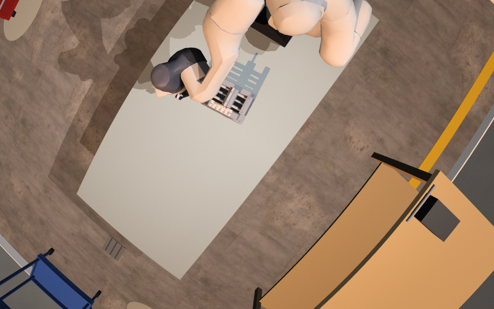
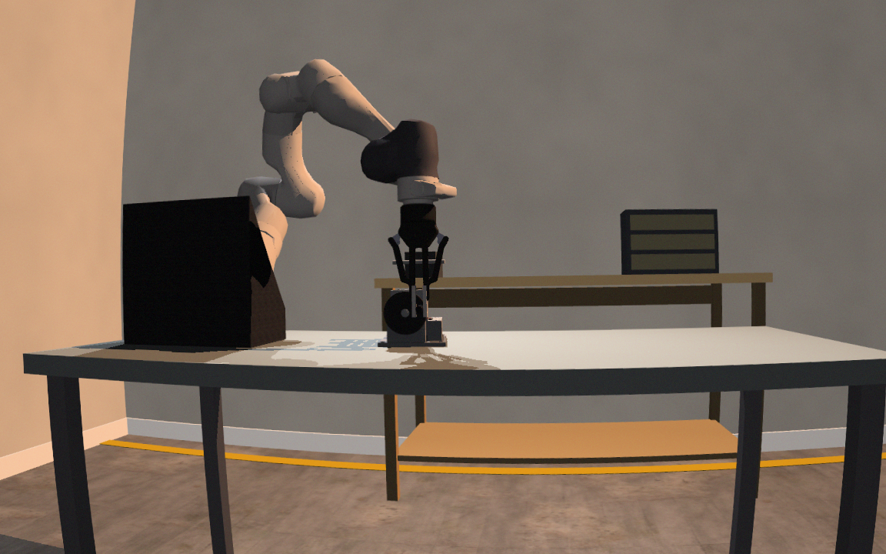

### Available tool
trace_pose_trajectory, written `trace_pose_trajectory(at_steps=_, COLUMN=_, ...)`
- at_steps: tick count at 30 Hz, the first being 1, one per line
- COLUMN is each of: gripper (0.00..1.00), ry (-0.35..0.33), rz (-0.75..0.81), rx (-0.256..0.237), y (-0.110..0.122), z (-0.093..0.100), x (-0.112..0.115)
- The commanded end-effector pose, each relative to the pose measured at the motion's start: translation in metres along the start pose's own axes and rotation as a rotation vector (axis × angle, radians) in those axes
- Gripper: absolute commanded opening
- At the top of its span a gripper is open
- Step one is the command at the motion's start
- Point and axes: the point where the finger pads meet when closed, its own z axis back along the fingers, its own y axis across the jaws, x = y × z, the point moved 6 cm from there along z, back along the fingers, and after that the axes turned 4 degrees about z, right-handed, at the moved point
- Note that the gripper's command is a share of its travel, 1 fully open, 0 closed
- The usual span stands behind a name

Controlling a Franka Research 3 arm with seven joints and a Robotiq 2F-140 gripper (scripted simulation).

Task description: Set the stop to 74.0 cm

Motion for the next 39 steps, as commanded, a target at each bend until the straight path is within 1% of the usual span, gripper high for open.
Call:
trace_pose_trajectory(at_steps=1, gripper=0.04, ry=-0.003, rz=-0.001, rx=0.002, y=0.004, z=0.008, x=0.000)
trace_pose_trajectory(at_steps=10, gripper=0.04, ry=-0.003, rz=-0.001, rx=0.002, y=0.016, z=0.019, x=0.001)
trace_pose_trajectory(at_steps=20, gripper=0.04, ry=-0.003, rz=-0.001, rx=0.002, y=0.029, z=0.023, x=0.001)
trace_pose_trajectory(at_steps=29, gripper=0.04, ry=-0.003, rz=-0.001, rx=0.002, y=0.043, z=0.021, x=0.002)
trace_pose_trajectory(at_steps=32, gripper=0.04, ry=-0.003, rz=-0.001, rx=0.002, y=0.045, z=0.021, x=0.003)
trace_pose_trajectory(at_steps=39, gripper=0.04, ry=-0.003, rz=-0.001, rx=0.002, y=0.056, z=0.013, x=0.003)
